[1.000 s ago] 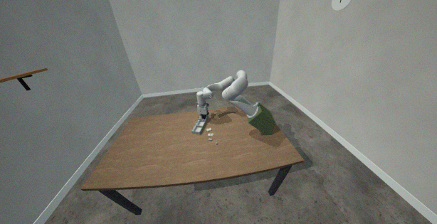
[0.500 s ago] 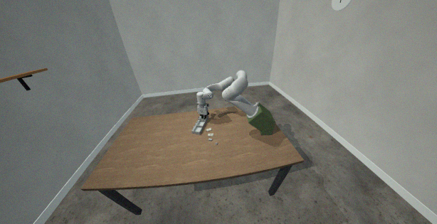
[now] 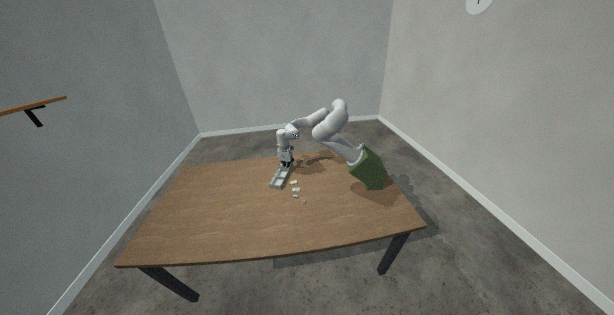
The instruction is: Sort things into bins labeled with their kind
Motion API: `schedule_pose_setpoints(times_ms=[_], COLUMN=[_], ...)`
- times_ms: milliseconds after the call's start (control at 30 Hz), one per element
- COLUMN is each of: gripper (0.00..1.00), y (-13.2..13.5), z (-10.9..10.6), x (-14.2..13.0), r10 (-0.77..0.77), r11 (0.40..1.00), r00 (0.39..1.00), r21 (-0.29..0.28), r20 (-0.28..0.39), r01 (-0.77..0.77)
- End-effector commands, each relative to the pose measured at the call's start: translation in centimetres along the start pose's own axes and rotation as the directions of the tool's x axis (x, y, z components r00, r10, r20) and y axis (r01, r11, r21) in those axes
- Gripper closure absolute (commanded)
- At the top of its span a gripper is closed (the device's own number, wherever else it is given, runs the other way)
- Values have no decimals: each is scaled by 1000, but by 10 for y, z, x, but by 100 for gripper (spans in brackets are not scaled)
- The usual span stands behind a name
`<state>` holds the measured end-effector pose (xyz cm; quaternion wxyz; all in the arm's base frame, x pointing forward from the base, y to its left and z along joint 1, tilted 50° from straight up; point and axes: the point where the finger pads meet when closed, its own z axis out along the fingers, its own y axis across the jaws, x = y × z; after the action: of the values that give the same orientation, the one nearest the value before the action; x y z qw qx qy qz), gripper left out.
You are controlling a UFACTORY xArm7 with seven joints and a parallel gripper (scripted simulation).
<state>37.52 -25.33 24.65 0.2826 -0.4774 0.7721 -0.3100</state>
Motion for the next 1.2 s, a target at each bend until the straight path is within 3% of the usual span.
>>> schedule_pose_setpoints(times_ms=[0,733,900,1167], gripper=[72,72,72,71], y=[-1,-1,-1,4], z=[-2,-29,-52,-52], x=[0,0,0,-7], r10=[0,0,0,-50], r11=[1000,1000,1000,999], r00=[1000,1000,1000,999], r21=[2,2,2,2], r20=[-1,-1,-1,-2], r01=[0,0,0,50])
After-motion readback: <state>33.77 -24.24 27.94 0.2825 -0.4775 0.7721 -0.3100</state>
